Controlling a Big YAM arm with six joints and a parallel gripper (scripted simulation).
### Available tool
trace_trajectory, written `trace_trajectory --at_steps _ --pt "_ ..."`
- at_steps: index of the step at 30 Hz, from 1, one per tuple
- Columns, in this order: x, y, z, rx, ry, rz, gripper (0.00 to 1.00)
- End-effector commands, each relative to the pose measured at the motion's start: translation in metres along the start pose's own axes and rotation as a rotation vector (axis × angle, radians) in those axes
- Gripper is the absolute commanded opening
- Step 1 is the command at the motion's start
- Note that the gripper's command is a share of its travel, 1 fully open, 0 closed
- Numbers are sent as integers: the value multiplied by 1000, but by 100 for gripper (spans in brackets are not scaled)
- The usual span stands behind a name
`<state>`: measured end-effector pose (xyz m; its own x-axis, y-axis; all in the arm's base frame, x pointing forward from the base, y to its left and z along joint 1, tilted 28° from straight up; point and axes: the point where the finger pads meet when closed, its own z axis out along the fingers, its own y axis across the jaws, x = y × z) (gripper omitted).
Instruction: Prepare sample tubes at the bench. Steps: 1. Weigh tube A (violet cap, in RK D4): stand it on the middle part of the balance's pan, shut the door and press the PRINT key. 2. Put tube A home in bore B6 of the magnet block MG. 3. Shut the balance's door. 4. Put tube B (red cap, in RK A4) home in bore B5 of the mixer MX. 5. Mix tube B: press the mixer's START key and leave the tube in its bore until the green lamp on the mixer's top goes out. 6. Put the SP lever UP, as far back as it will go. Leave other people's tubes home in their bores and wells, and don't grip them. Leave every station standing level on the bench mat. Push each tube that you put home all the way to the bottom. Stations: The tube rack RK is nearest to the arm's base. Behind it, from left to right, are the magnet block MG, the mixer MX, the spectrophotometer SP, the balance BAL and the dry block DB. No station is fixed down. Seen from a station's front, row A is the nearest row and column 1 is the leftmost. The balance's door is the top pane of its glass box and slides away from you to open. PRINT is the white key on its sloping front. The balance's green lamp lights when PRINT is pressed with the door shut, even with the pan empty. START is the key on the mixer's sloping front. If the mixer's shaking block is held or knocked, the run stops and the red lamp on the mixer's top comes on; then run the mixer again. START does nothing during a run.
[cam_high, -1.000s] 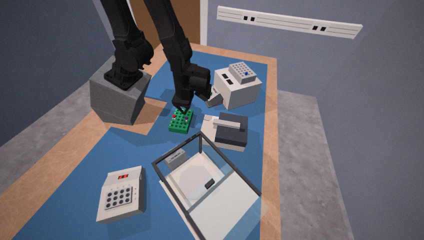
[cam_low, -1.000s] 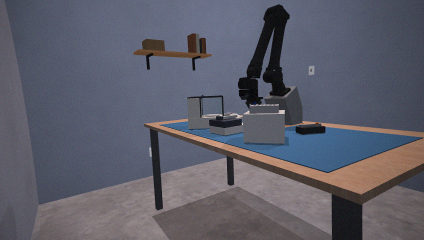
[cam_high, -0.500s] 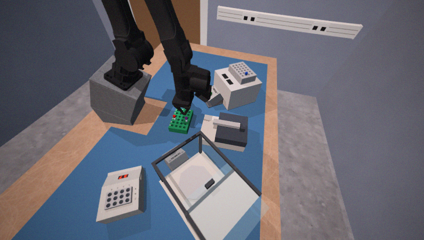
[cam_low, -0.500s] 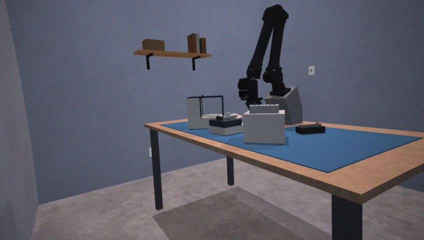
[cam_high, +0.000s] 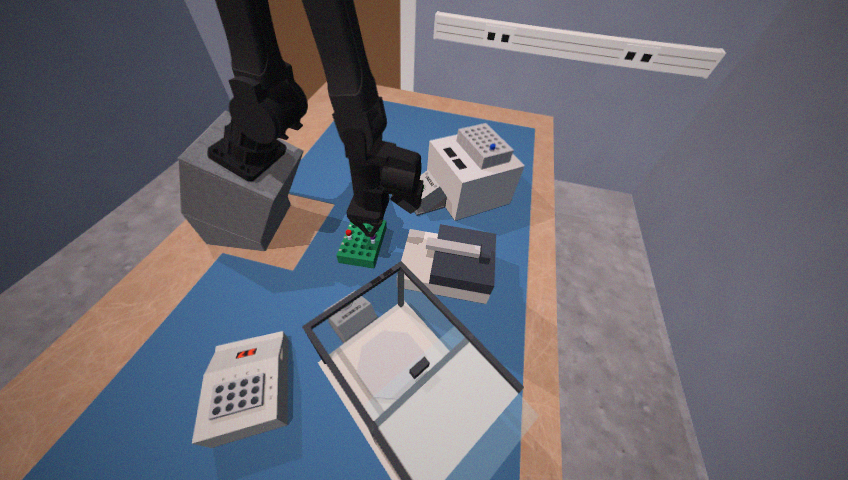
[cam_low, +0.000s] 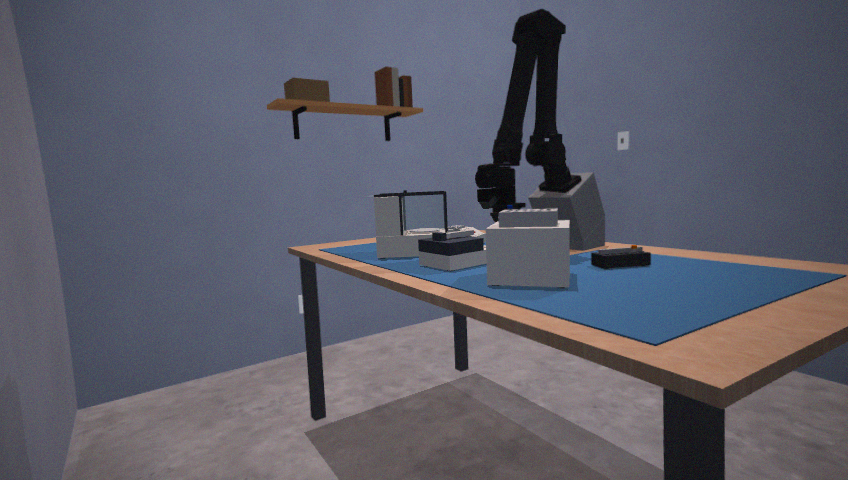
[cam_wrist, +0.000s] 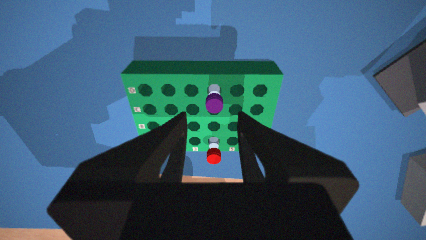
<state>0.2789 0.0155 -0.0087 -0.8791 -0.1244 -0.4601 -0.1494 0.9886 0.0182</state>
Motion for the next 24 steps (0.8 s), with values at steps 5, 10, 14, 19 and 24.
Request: trace_trajectory --at_steps 5,10,14,19,24 --pt "-2 3 12 -1 -11 6 36" --pt "-4 2 11 0 -19 6 36" --pt "-2 3 13 -1 -11 6 36" --pt "-3 2 16 -1 -12 6 36" --pt "-3 2 18 -1 -13 6 36"
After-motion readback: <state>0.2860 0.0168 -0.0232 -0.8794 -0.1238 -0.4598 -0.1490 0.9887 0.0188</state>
